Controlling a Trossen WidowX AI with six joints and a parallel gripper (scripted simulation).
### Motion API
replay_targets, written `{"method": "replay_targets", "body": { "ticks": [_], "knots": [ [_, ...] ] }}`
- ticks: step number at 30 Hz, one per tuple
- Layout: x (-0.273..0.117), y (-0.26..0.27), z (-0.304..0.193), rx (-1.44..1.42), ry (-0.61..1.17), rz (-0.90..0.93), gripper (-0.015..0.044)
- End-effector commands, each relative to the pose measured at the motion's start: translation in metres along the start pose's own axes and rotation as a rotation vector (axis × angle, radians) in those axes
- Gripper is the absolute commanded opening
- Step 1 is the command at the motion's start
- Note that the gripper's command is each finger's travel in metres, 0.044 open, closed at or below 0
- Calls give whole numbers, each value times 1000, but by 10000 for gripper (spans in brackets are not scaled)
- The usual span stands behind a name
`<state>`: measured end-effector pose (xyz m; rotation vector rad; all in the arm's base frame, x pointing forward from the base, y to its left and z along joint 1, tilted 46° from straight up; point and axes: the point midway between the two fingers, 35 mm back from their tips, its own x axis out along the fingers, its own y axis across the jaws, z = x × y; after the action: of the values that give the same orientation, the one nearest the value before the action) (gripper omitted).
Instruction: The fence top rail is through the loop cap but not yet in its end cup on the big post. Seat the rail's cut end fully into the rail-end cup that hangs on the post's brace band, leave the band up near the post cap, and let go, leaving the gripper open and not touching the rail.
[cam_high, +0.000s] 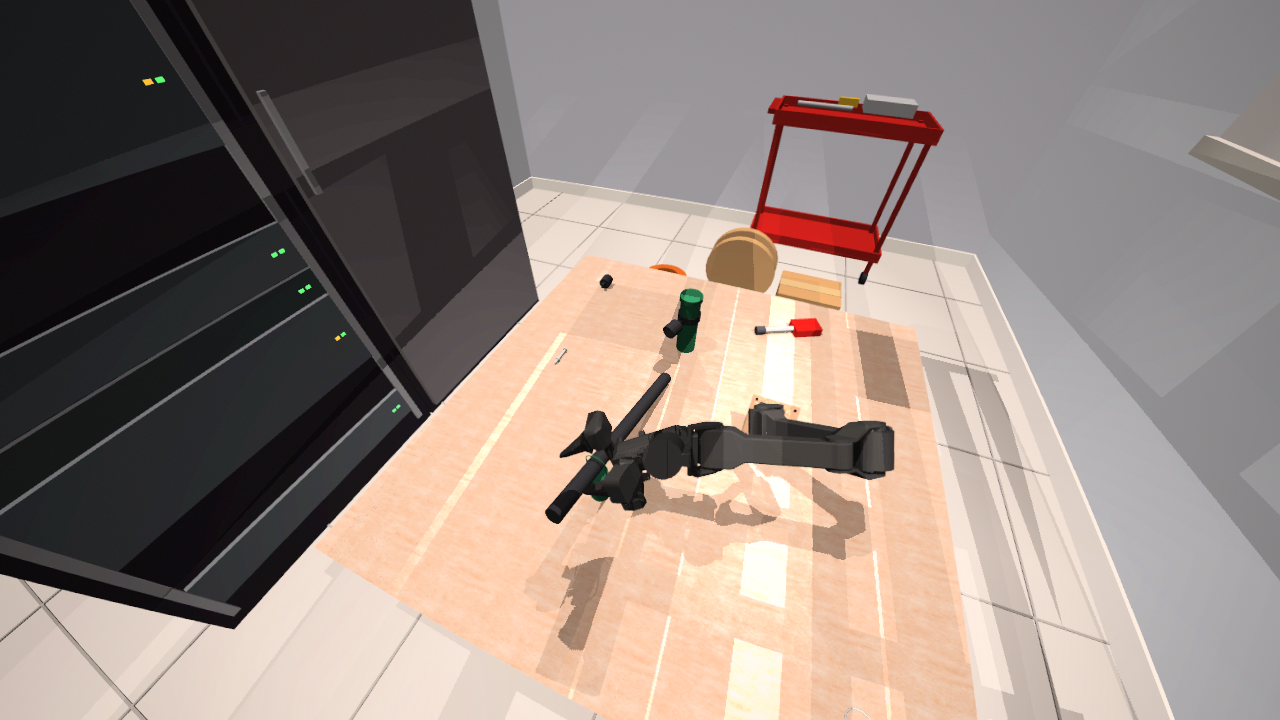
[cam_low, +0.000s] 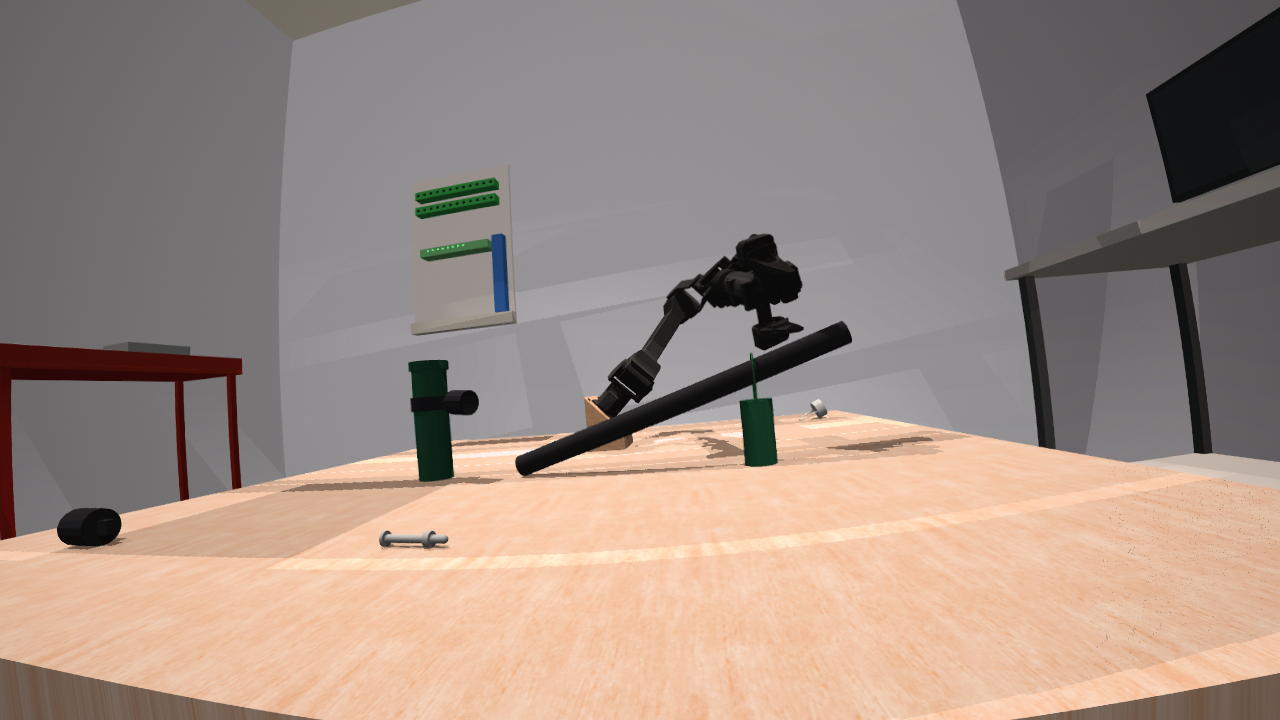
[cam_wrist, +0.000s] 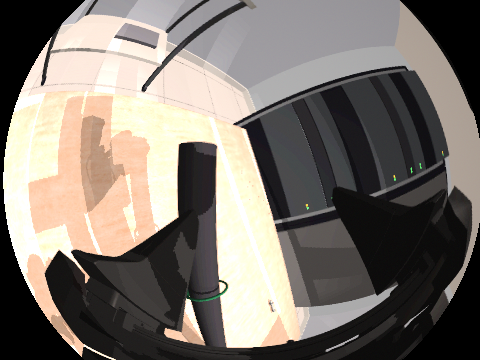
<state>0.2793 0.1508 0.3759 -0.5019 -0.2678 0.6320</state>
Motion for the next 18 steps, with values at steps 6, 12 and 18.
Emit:
{"method": "replay_targets", "body": {
  "ticks": [6,12,18],
  "knots": [
    [-8,-38,-149,215,504,87,440],
    [-53,-51,-231,540,754,130,440],
    [-120,-58,-287,1019,891,118,440]
  ]
}}
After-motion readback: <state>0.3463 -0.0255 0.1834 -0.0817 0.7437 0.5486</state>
